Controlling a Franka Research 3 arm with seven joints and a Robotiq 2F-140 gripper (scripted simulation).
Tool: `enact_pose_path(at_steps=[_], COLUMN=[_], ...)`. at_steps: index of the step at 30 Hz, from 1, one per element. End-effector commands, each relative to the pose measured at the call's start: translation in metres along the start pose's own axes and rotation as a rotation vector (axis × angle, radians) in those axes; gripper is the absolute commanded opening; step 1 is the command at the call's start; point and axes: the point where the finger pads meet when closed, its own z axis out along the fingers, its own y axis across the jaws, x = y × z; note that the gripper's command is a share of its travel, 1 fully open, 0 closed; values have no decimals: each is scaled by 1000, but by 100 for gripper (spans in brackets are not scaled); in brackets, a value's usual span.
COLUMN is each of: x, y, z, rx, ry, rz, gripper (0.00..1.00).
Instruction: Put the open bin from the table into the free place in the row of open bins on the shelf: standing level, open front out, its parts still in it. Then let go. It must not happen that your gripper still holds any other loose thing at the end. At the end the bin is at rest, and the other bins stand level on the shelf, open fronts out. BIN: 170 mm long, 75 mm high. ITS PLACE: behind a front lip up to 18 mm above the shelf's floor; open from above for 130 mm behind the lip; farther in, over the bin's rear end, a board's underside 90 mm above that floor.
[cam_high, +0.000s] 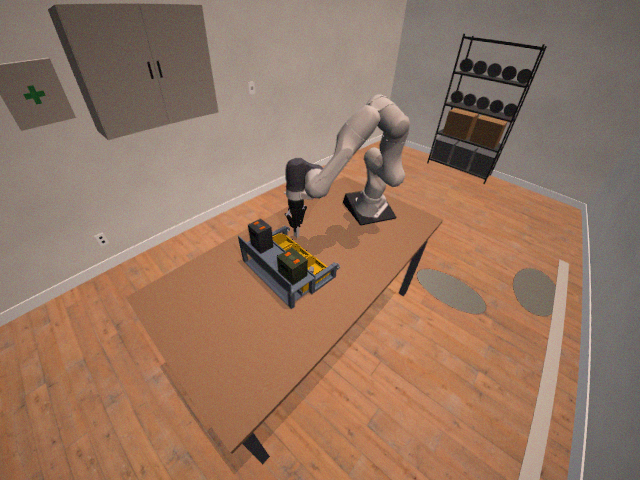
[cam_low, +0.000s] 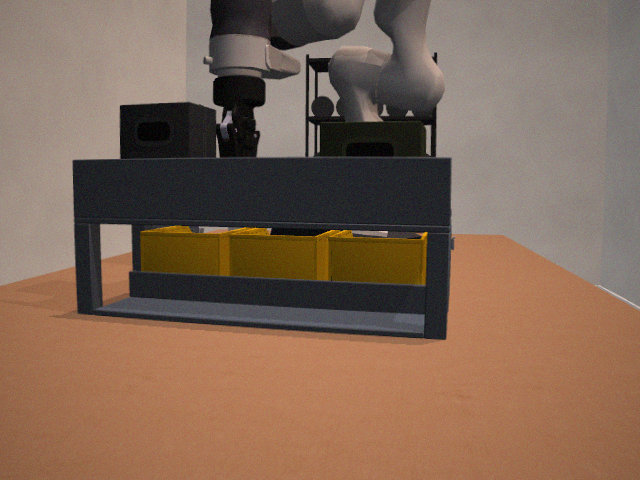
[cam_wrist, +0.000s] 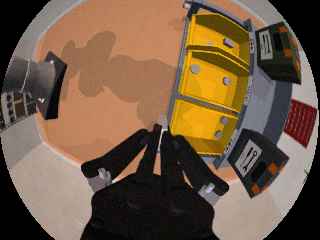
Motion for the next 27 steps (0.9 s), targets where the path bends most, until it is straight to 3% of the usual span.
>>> enact_pose_path(at_steps=[1,15,27], x=[0,0,0], y=[-2,-2,-2], z=[-11,-47,-51], rx=[5,5,5], ry=[2,2,2], rz=[12,12,12], gripper=[0,0,0])
